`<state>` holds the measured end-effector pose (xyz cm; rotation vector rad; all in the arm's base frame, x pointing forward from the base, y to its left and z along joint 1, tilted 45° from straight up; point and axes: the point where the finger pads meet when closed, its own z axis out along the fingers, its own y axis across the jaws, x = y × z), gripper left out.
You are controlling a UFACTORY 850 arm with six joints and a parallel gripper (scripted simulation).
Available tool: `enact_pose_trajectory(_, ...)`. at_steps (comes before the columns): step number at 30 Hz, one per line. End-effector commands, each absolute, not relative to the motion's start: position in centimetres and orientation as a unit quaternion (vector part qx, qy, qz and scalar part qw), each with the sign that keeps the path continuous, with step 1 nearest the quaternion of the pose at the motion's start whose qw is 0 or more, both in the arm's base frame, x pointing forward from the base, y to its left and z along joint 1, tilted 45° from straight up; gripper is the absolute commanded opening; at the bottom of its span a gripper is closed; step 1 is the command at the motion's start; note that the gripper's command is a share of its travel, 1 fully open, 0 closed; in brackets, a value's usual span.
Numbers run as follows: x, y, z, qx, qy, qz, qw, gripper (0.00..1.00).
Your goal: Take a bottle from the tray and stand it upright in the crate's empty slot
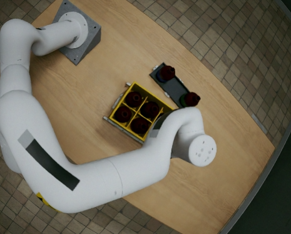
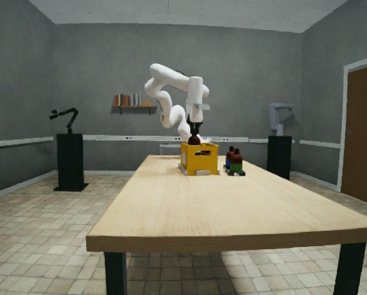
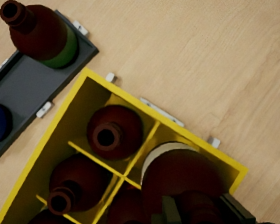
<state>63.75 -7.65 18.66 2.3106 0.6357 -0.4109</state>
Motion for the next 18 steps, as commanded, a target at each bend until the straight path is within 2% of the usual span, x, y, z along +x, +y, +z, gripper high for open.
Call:
enact_pose_trajectory(1, 63.81, -7.65, 18.67, 0.891, 0.245, -0.157, 0.348, 0.0)
enact_pose_trajectory(18, 63.79, -7.78, 18.54, 0.891, 0.245, -0.157, 0.348, 0.0)
